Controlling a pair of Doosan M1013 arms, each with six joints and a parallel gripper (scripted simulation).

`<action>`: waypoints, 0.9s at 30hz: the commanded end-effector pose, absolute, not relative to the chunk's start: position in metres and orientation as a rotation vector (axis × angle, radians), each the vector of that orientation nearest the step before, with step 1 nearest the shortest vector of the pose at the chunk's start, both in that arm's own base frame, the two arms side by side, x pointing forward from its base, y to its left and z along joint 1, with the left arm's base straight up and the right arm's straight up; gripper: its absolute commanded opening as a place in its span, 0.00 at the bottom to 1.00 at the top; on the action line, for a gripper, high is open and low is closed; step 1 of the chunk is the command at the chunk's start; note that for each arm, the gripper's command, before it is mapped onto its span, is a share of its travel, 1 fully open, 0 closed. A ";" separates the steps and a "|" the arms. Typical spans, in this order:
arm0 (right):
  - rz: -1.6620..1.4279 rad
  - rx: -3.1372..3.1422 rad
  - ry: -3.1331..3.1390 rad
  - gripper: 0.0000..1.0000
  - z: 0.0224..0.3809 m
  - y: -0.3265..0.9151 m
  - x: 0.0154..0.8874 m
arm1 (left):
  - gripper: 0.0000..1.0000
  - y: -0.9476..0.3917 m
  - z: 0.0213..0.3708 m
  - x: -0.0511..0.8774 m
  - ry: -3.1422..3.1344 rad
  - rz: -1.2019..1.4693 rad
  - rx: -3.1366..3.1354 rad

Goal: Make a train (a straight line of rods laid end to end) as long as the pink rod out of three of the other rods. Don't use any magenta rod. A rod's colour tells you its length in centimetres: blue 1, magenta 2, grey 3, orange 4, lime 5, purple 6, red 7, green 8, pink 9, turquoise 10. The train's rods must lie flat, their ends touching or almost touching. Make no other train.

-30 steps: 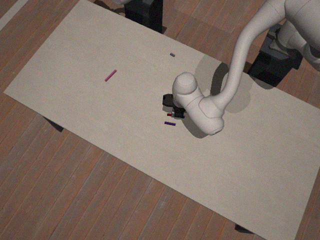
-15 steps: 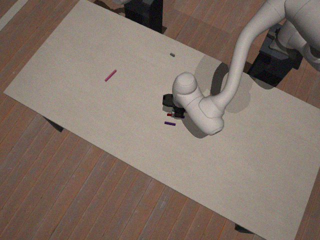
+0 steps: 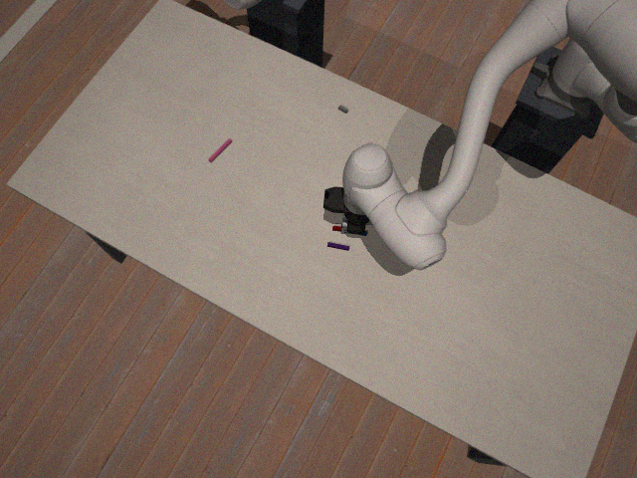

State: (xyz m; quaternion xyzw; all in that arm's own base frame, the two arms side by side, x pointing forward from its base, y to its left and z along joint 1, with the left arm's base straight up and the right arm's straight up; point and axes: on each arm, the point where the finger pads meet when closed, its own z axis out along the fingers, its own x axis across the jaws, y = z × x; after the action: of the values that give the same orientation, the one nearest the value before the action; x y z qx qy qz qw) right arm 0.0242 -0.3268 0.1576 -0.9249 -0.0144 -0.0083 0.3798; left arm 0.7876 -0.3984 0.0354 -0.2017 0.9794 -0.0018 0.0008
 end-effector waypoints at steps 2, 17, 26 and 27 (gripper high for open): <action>-0.038 -2.356 -0.034 1.00 0.159 -0.324 0.025 | 0.24 -0.394 0.031 0.786 3.075 0.005 -0.644; -0.038 -2.356 -0.034 1.00 0.159 -0.324 0.025 | 0.24 -0.391 0.032 0.787 3.073 0.004 -0.647; -0.038 -2.356 -0.034 1.00 0.159 -0.324 0.025 | 0.24 -0.391 0.032 0.787 3.073 0.004 -0.647; -0.038 -2.356 -0.034 1.00 0.159 -0.324 0.025 | 0.24 -0.391 0.032 0.787 3.073 0.004 -0.647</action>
State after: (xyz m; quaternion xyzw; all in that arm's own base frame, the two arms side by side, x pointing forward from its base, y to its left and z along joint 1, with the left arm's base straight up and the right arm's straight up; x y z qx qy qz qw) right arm 0.0242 -0.3268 0.1576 -0.9249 -0.0144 -0.0083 0.3798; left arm 0.7883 -0.3956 0.0348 -0.2032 0.9791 -0.0016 0.0005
